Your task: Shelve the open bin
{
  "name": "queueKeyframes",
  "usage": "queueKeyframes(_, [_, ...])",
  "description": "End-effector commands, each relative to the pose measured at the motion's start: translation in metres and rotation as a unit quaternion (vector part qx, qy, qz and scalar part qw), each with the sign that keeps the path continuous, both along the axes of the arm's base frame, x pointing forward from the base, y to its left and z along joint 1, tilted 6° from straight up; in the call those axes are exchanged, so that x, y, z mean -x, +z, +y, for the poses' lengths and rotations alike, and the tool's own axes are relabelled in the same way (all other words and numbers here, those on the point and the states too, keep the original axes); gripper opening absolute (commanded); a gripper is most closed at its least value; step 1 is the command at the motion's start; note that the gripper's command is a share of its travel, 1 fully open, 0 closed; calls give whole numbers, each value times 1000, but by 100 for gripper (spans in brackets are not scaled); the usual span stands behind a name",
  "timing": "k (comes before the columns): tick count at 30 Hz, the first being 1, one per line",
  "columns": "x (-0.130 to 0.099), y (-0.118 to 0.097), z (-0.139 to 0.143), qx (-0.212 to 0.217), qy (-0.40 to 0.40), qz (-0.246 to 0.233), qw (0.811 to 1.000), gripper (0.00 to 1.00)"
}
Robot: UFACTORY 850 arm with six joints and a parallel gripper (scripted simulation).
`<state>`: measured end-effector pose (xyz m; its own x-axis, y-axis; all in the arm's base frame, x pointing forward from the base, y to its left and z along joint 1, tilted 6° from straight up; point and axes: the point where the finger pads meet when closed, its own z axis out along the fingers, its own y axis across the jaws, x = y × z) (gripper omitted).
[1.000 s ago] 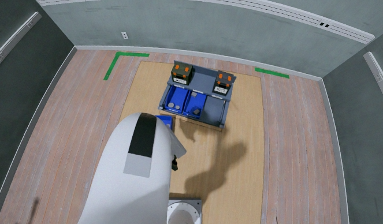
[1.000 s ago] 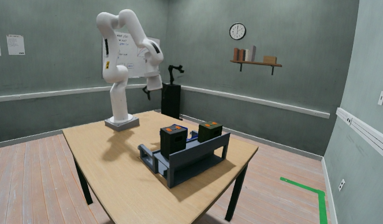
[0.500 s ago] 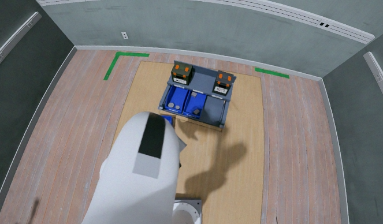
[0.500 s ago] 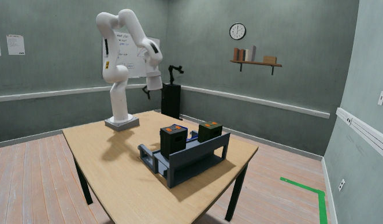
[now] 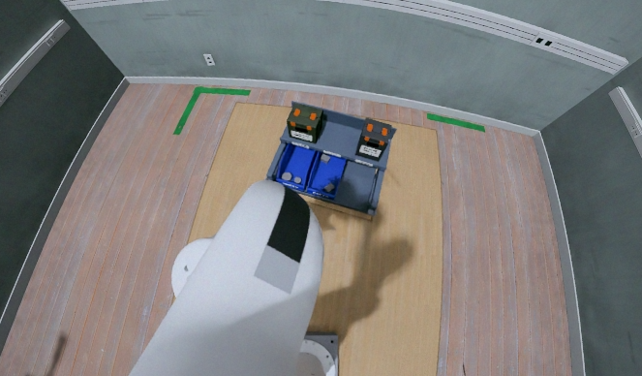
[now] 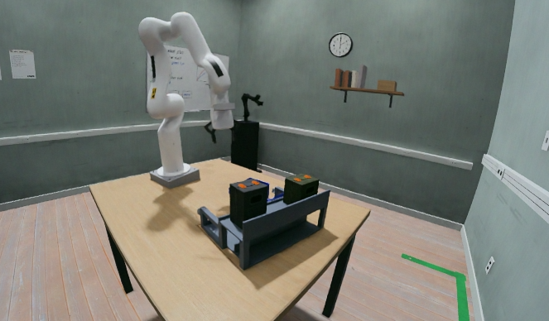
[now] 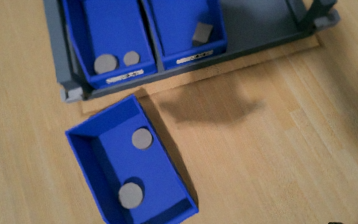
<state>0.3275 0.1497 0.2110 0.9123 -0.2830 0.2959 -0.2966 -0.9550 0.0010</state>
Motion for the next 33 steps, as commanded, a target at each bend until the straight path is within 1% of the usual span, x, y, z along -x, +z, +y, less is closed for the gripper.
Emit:
queueKeyframes(1, [-1, 1, 0, 2, 44, 44, 998, 100])
queueKeyframes(9, [-1, 1, 0, 2, 44, 44, 998, 100])
queueKeyframes(10, [-1, 1, 0, 10, 61, 44, 997, 100])
queueKeyframes(14, [-1, 1, 0, 27, 148, 98, 984, 100])
queueKeyframes(26, [-1, 1, 0, 27, 148, 98, 984, 100])
queueKeyframes(27, [-1, 1, 0, 33, 161, 103, 981, 100])
queueKeyframes(31, [-1, 1, 0, 42, 230, 149, 961, 100])
queueKeyframes(33, [-1, 1, 0, 42, 230, 149, 961, 100])
